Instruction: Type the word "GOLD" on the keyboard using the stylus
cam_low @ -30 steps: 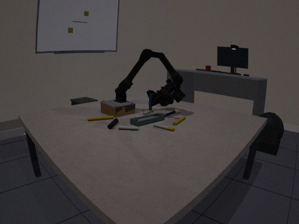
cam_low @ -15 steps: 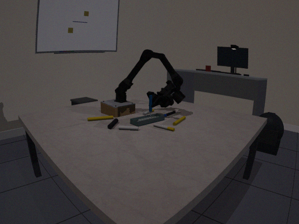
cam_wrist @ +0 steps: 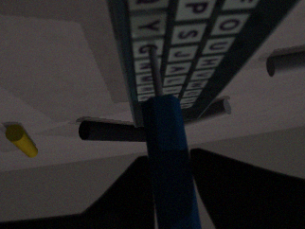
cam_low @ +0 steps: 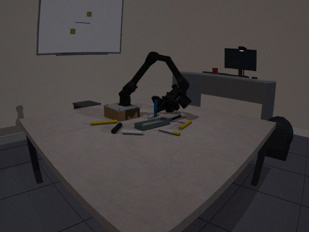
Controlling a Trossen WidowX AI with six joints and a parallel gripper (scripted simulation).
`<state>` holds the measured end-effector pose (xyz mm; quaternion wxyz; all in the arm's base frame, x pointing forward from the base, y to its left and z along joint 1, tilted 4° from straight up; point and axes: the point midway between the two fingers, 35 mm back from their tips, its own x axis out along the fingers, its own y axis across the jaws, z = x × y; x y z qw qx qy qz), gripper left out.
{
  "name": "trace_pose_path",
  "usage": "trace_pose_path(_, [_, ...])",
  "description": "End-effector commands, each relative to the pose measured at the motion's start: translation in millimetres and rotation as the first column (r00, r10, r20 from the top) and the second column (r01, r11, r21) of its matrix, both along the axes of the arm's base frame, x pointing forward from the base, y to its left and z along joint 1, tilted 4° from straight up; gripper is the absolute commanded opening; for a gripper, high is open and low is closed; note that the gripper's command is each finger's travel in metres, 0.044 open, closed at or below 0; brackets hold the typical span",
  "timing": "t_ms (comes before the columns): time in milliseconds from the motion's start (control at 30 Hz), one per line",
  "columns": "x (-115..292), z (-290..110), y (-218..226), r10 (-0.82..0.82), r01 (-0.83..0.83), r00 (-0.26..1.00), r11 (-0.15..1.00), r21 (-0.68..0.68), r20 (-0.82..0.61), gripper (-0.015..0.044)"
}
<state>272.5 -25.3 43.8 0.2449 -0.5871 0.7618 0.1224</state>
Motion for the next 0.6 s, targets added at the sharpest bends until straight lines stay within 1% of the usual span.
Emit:
trace_pose_path(0, [0.4,-2.3,-0.6,0.005,-0.005,1.000,1.000,-0.004,-0.004,0.0081])
trace_pose_path(567, [0.4,-0.4,-0.5,0.005,-0.005,1.000,1.000,-0.004,-0.004,0.0081])
